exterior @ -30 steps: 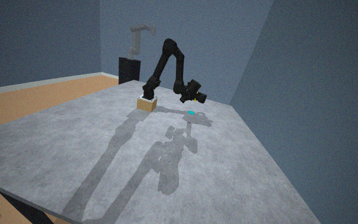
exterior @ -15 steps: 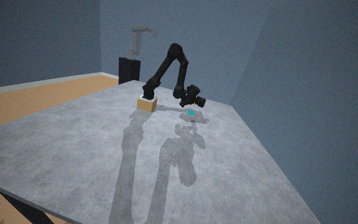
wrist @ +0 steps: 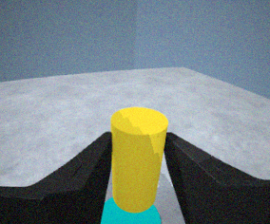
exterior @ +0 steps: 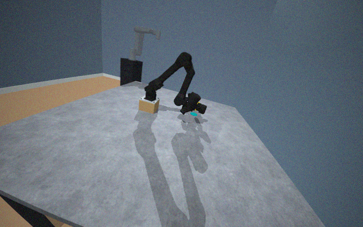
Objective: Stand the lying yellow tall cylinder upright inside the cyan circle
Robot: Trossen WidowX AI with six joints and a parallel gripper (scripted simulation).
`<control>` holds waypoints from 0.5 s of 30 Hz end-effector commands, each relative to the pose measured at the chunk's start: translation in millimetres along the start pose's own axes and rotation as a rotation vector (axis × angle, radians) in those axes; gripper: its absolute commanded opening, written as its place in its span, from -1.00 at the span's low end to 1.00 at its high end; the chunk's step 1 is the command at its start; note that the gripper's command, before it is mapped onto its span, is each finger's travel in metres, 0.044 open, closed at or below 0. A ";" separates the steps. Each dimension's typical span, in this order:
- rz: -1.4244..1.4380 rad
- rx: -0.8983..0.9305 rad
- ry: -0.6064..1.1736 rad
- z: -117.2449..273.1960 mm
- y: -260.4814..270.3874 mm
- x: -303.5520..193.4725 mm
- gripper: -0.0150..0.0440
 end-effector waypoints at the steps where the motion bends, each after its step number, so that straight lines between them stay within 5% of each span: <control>1: 0.002 0.004 -0.002 -0.5 0.0 -9.6 -0.14; 15: -0.005 0.000 0.001 -3.4 -2.6 -39.1 -0.14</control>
Point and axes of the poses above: the point midway between the two fingers, 35 mm back from their tips, its own z axis back along the fingers, its own y axis across the jaws, x = y × z, the point moved 9 cm from there along z, back along the fingers, and after that the axes turned 9 degrees about -z, right-handed, at the moved point
